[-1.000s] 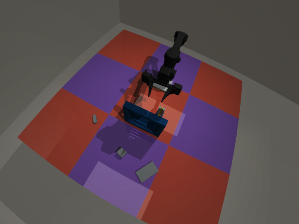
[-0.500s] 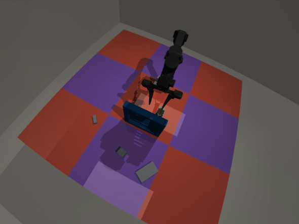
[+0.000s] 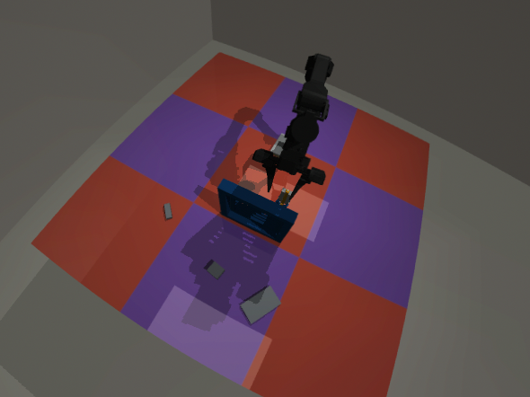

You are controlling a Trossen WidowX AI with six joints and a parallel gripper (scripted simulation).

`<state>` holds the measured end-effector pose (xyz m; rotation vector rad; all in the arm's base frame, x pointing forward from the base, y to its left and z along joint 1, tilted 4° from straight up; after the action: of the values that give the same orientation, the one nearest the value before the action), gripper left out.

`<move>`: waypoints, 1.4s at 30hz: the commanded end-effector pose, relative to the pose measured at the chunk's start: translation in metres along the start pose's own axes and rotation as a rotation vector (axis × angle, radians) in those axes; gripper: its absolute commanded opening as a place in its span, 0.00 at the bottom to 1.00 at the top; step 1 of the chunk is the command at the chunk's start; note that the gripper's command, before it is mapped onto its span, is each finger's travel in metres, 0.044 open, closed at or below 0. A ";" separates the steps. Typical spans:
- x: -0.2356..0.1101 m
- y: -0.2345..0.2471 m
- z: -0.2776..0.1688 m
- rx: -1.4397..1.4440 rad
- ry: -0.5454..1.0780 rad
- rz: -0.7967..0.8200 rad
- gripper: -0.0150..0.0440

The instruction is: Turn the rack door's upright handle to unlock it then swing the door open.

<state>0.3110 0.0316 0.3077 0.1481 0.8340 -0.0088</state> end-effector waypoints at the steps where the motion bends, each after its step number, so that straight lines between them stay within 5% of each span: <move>1: 0.002 0.004 0.002 0.007 0.084 -0.018 0.73; 27: 0.008 0.026 0.003 0.008 0.612 -0.150 0.73; 42: 0.022 0.024 -0.004 0.010 0.658 -0.153 0.73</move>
<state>0.3226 0.0570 0.2996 0.0923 1.4812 -0.1120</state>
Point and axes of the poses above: the point midway between the two fingers, 35 mm back from their tips, its own x axis out along the fingers, its own y axis across the jaws, z = x × y, the point moved 8 cm from there along -x, back along the fingers, and after that the axes turned 5 degrees about x, right-handed, at the moved point
